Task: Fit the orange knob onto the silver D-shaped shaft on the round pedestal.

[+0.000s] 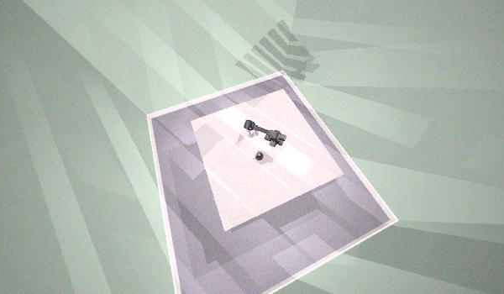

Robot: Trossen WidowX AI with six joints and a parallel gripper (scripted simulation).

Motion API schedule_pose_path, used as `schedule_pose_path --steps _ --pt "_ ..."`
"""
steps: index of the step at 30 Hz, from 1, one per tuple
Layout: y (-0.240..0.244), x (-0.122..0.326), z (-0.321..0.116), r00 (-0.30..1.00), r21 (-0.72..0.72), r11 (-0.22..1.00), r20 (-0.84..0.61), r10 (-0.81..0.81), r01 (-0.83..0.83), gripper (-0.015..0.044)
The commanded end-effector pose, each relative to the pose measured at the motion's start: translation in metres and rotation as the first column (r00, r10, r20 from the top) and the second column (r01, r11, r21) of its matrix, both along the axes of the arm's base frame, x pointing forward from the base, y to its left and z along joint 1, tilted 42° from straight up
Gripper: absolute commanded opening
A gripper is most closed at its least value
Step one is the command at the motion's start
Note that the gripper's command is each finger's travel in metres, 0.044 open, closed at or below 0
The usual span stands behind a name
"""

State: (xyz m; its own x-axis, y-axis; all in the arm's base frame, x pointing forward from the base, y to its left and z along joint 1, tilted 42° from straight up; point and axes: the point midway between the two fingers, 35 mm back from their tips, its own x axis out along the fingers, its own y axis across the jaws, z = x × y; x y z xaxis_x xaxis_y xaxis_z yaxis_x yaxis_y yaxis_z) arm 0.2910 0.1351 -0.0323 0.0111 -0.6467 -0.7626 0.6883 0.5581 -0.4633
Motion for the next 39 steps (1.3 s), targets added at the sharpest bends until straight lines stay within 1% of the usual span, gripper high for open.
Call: schedule_pose_path --steps 1,20,39 --pt "-0.009 0.006 0.005 1.000 0.004 1.000 0.004 0.002 -0.002 0.0000" --pt "-0.060 0.029 0.029 1.000 0.011 1.000 0.006 0.006 -0.006 0.0000" --pt "-0.115 0.040 0.053 1.000 0.000 1.000 0.008 0.004 -0.004 0.0000"
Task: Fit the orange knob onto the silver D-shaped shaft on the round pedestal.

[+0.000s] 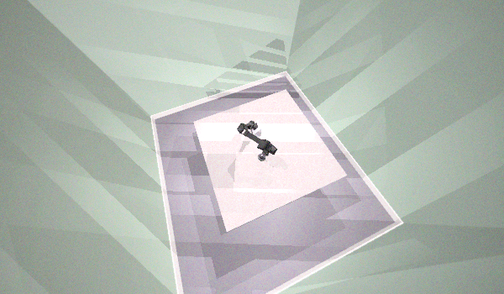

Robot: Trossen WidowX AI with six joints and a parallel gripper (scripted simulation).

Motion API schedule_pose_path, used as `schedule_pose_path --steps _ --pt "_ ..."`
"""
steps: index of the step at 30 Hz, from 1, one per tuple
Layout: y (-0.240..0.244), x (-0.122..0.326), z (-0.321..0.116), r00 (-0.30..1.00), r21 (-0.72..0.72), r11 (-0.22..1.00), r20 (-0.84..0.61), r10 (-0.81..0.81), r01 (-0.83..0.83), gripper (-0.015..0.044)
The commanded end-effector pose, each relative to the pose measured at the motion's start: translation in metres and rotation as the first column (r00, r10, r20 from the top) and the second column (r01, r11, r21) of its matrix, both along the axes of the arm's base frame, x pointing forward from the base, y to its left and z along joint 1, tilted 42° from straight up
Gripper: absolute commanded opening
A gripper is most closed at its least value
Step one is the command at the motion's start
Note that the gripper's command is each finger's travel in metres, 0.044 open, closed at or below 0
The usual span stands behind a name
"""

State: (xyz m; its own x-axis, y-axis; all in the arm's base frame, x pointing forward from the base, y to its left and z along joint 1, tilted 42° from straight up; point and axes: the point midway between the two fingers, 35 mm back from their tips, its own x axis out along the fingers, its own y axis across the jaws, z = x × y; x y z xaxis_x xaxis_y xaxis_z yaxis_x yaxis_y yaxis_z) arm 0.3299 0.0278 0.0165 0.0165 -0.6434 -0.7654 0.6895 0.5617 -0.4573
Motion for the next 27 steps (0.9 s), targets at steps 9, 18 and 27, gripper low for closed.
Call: schedule_pose_path --steps 9,18,27 --pt "-0.034 0.003 0.015 1.000 -0.017 1.000 0.003 -0.001 0.001 0.0000" --pt "-0.048 0.002 0.021 1.000 -0.024 1.000 -0.016 0.018 -0.018 0.0000" --pt "-0.050 0.003 0.022 0.967 -0.012 0.981 -0.169 0.190 -0.194 0.0000"
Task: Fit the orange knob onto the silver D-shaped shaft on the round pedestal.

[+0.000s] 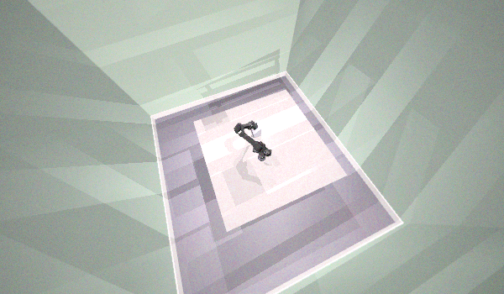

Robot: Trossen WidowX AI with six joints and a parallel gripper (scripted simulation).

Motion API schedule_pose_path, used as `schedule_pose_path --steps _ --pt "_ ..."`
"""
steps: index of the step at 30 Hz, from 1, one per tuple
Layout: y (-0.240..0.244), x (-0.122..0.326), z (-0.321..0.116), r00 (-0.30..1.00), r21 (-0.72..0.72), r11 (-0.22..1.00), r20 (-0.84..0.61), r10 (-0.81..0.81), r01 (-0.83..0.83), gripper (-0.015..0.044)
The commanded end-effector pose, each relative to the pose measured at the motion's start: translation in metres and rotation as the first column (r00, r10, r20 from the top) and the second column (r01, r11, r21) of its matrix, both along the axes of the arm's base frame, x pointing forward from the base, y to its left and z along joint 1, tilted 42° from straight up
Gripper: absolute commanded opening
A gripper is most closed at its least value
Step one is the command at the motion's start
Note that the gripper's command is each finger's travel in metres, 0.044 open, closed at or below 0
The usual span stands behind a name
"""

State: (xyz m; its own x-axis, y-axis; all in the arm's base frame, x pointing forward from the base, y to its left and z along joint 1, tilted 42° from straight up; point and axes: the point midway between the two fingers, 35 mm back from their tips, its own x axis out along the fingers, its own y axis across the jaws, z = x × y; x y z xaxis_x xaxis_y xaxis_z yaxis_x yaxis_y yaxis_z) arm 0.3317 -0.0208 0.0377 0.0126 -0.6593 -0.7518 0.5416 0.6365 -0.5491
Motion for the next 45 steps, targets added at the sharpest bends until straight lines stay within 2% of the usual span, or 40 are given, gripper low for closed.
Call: schedule_pose_path --steps 1,16,24,33,45 --pt "-0.0010 0.0012 0.0013 0.995 -0.002 0.997 -0.063 0.077 -0.077 0.0000" --pt "0.0009 0.0003 -0.0004 0.854 0.062 0.917 -0.343 0.390 -0.394 0.0000" --pt "0.0007 0.0005 -0.0002 0.759 0.107 0.863 -0.431 0.488 -0.493 0.0000" --pt "-0.0007 0.0013 0.0011 0.598 0.185 0.772 -0.533 0.599 -0.608 0.0000" --pt "-0.0005 0.0003 0.0009 0.274 0.344 0.589 -0.643 0.716 -0.731 0.0000"
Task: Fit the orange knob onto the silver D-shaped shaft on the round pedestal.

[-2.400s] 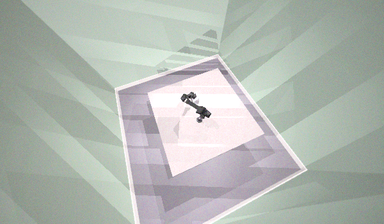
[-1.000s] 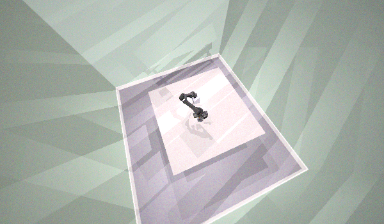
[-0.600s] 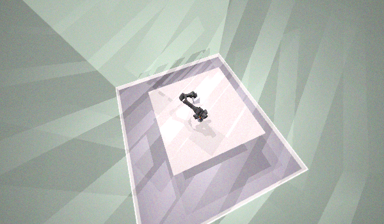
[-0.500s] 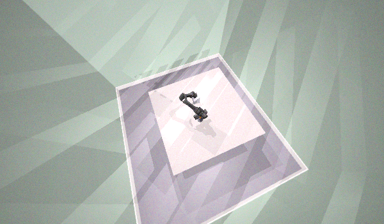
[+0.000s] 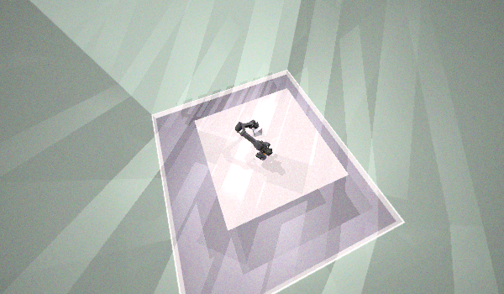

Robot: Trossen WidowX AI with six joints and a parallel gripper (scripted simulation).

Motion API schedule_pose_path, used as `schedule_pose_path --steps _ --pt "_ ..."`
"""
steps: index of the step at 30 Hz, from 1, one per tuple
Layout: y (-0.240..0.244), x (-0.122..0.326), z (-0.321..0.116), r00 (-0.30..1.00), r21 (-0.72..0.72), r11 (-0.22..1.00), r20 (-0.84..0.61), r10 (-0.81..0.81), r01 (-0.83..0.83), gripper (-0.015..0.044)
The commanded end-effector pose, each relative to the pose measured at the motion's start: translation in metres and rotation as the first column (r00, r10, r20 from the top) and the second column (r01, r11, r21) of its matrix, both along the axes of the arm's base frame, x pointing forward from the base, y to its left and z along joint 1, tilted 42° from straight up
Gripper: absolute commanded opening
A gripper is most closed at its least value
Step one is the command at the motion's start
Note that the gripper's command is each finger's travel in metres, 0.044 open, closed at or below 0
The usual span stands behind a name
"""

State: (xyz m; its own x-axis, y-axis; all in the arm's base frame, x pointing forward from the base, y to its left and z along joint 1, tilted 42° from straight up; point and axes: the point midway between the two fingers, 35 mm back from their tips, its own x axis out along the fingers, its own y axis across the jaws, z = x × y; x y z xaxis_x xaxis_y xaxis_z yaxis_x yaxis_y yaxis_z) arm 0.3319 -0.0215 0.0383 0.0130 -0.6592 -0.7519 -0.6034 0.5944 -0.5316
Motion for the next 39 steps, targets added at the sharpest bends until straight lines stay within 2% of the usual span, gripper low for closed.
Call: schedule_pose_path --steps 1,9,18,28,39 --pt "0.0003 0.0001 0.0001 0.995 -0.002 0.997 -0.066 0.079 -0.079 0.0000" --pt "0.0009 0.0009 -0.0004 0.943 0.020 0.967 -0.219 0.252 -0.253 0.0000" --pt "0.0001 0.0014 0.0003 0.821 0.077 0.898 -0.378 0.428 -0.433 0.0000" --pt "-0.0005 0.0004 0.0008 0.619 0.175 0.784 -0.522 0.587 -0.596 0.0000" --pt "0.0004 0.0019 0.0001 0.333 0.315 0.622 -0.630 0.702 -0.717 0.0000"
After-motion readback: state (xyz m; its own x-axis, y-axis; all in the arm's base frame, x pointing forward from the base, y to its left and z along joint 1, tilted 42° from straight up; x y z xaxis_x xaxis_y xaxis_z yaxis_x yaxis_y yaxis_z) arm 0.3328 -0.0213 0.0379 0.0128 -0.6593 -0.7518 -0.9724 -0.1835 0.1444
